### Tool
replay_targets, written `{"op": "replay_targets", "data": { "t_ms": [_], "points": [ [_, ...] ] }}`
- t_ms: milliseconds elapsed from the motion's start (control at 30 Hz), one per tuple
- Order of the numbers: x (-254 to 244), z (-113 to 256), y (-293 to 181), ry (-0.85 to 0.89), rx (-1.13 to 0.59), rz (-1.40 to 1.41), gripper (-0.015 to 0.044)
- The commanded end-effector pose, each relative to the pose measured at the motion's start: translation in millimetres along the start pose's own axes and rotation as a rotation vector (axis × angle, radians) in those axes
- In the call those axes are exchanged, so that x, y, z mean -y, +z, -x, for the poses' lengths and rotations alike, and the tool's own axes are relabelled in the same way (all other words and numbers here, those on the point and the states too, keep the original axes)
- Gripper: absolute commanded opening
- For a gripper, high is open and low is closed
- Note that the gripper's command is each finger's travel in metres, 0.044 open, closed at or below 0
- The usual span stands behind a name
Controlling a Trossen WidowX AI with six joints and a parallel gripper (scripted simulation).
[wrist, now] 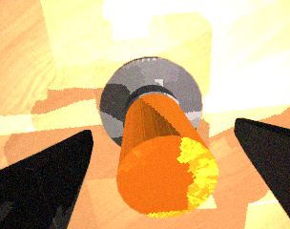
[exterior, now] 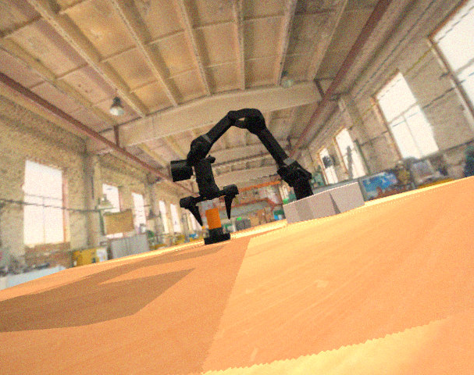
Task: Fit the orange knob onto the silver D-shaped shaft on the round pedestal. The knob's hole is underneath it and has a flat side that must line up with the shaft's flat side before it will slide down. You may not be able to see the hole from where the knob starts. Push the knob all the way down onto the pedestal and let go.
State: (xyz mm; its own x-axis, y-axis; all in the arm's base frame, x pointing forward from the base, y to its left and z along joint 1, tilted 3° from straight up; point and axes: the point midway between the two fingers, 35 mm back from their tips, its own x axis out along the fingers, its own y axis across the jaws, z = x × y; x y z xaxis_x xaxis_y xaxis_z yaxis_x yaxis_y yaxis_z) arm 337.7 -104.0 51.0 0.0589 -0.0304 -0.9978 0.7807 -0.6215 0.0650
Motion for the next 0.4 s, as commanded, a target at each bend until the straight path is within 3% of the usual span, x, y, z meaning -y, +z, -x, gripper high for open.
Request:
{"op": "replay_targets", "data": {
  "t_ms": [0,100,367],
  "points": [
    [-5.4,48.9,-2.0,0.022,-0.009,0.001,0.0440],
    [-1.3,86.2,-0.2,0.022,-0.009,0.000,0.0440],
    [-2.9,88.9,-0.9,0.022,-0.009,0.000,0.0440]
  ]
}}
